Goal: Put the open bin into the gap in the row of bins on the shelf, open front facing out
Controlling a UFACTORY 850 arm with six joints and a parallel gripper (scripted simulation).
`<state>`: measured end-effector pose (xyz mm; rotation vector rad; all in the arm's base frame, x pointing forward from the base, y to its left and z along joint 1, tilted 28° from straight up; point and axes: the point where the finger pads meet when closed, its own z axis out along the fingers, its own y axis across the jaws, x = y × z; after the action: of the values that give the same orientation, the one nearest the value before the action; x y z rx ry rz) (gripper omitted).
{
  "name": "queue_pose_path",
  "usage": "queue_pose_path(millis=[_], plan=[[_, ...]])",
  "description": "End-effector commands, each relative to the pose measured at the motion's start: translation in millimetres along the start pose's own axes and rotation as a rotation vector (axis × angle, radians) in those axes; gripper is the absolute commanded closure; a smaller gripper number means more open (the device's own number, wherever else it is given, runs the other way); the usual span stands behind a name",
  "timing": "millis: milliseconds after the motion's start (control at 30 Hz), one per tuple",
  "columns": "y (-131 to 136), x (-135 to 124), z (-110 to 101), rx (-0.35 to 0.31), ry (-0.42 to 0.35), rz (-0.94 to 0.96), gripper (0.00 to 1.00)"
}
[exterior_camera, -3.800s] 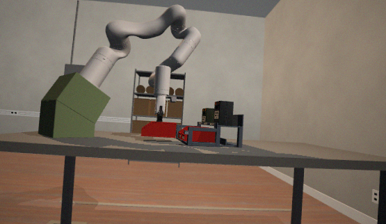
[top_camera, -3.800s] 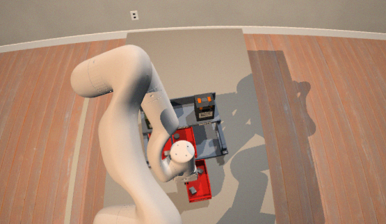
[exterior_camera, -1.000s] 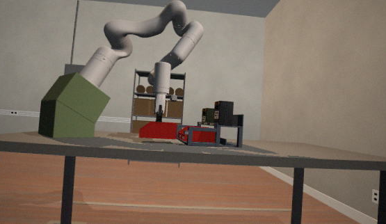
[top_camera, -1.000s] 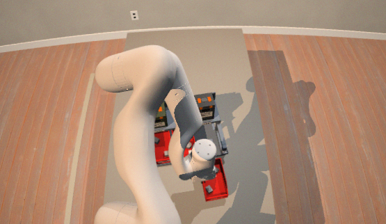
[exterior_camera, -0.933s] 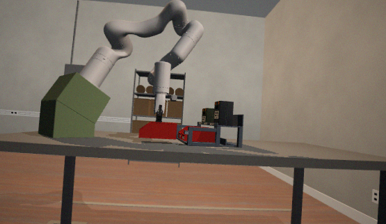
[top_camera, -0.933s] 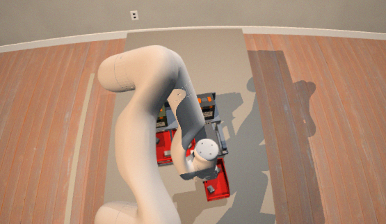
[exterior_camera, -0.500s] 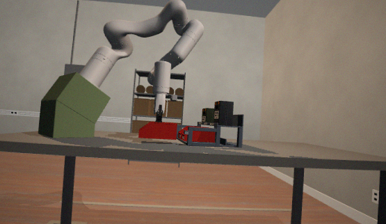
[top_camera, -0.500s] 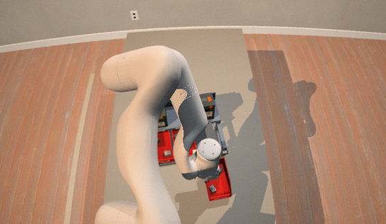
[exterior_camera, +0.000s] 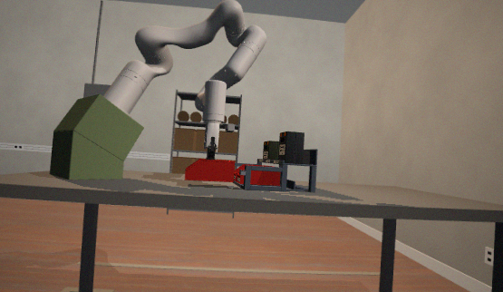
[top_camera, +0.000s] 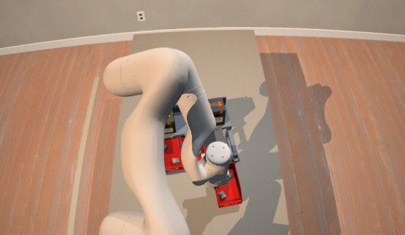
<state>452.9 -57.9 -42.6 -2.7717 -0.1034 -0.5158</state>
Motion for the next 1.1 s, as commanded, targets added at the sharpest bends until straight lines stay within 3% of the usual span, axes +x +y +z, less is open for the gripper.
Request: queue_pose_path(millis=[0, 133, 1067], plan=[[0.0, 4.9, -0.3, 0.000, 0.001, 0.000, 1.00], [-0.9, 22.9, -0.3, 0.000, 0.001, 0.000, 1.00], [-1.5, 35.0, -0.4, 0.000, 0.001, 0.000, 1.00]])
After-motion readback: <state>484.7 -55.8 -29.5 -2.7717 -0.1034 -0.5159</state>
